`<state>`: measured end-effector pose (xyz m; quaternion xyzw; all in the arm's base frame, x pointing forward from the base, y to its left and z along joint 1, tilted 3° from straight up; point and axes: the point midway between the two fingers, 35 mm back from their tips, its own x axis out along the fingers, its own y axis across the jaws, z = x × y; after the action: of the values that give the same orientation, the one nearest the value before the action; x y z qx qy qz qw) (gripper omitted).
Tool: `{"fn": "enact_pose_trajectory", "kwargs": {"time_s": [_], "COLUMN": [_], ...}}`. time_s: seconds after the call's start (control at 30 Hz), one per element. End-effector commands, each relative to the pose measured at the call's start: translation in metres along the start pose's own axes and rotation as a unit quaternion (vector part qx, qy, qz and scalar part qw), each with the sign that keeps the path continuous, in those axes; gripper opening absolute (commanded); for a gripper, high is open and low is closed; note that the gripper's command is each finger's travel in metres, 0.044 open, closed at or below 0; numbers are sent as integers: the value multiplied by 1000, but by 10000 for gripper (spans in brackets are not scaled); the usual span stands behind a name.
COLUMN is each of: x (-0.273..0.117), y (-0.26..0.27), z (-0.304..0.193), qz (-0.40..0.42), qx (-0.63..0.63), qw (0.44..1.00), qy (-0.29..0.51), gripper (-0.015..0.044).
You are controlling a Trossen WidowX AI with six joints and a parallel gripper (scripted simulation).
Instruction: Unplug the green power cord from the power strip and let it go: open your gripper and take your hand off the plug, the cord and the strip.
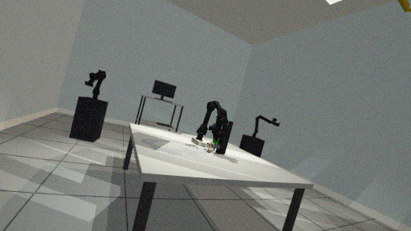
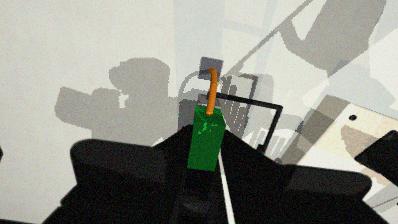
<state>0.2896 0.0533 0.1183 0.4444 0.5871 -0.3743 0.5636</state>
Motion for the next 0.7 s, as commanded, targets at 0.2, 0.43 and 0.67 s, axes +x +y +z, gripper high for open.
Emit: {"fn": "enact_pose_trajectory", "kwargs": {"time_s": [0.2, 0.43, 0.67], "x": [-5, -6, -8], "y": [-1, -4, -7], "z": [36, 47, 58], "qz": [2, 1, 1], "qx": [13, 13, 13], "qw": [999, 999, 999], "qy": [-30, -31, -32], "gripper": [0, 0, 0]}}
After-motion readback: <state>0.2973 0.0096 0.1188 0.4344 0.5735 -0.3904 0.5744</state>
